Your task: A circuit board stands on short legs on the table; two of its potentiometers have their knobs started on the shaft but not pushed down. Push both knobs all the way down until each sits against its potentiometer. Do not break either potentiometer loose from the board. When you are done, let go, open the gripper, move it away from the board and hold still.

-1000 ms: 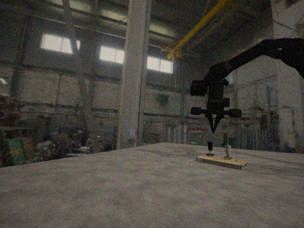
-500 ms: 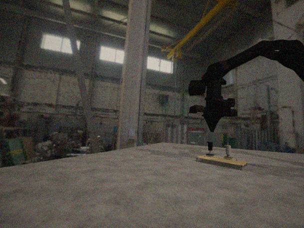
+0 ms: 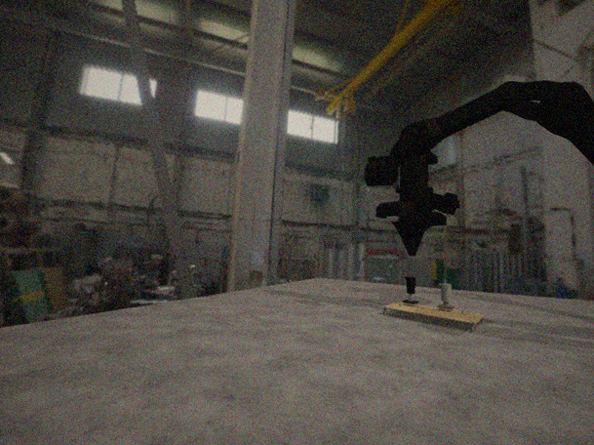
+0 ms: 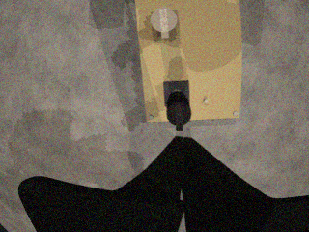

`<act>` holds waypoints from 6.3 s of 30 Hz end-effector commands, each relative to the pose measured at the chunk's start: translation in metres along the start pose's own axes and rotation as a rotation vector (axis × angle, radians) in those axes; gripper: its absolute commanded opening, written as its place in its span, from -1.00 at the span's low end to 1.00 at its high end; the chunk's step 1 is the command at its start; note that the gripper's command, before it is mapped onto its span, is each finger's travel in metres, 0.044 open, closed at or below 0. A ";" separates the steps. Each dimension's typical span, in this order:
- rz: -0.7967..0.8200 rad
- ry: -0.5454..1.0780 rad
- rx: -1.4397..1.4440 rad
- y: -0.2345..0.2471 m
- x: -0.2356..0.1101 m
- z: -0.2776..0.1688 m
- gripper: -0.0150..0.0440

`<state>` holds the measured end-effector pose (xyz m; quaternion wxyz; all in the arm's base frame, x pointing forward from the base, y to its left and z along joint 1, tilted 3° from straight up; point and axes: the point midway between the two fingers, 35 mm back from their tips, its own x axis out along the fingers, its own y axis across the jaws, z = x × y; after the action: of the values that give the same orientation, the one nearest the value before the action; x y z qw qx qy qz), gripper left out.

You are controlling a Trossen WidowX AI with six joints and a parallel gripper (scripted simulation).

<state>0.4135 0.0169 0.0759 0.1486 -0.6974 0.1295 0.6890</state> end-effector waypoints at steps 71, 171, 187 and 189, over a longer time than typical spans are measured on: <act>-0.001 -0.017 -0.261 0.000 0.045 -0.002 -0.49; -0.001 -0.018 -0.261 0.000 0.062 -0.001 -0.49; -0.001 -0.018 -0.261 0.000 0.067 -0.001 -0.49; -0.001 -0.018 -0.261 0.000 0.068 -0.001 -0.49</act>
<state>0.4148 0.0172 0.0220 0.0583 -0.7071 0.0394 0.7036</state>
